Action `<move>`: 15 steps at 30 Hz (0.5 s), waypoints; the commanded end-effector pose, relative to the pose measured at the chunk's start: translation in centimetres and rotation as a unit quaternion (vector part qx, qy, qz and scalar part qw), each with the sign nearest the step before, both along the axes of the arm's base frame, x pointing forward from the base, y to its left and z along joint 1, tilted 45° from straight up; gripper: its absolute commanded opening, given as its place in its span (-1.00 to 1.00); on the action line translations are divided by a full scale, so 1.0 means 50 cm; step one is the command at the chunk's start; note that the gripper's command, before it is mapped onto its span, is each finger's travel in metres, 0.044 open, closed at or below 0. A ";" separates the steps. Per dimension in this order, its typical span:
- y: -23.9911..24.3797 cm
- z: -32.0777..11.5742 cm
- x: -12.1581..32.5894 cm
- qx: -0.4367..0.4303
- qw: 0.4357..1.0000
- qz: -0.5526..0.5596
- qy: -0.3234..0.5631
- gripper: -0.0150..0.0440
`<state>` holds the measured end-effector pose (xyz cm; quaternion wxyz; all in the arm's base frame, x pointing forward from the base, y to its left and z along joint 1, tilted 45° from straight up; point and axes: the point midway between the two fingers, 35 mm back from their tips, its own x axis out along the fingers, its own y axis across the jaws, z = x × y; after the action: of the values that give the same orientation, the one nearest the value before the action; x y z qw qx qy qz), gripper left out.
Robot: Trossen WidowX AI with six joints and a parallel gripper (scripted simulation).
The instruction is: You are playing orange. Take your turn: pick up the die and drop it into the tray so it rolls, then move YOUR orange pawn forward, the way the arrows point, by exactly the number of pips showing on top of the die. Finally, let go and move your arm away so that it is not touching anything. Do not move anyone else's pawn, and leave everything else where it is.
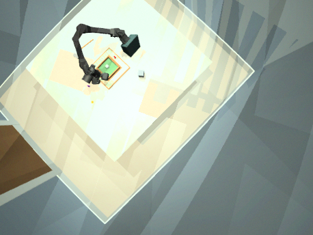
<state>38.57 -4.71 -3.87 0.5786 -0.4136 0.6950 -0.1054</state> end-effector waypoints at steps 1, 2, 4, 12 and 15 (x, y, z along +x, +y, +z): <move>-0.006 -0.006 -0.002 -0.002 1.000 0.003 0.003 0.10; -0.006 -0.006 -0.002 -0.002 1.000 0.003 0.003 0.01; -0.006 -0.006 -0.002 -0.002 1.000 0.003 0.003 -0.17; -0.006 -0.006 -0.002 -0.002 1.000 0.003 0.003 -0.48; -0.006 -0.006 -0.002 -0.002 1.000 0.003 0.003 -0.49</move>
<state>38.47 -4.96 -4.17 0.5776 -0.4142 0.6955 -0.1050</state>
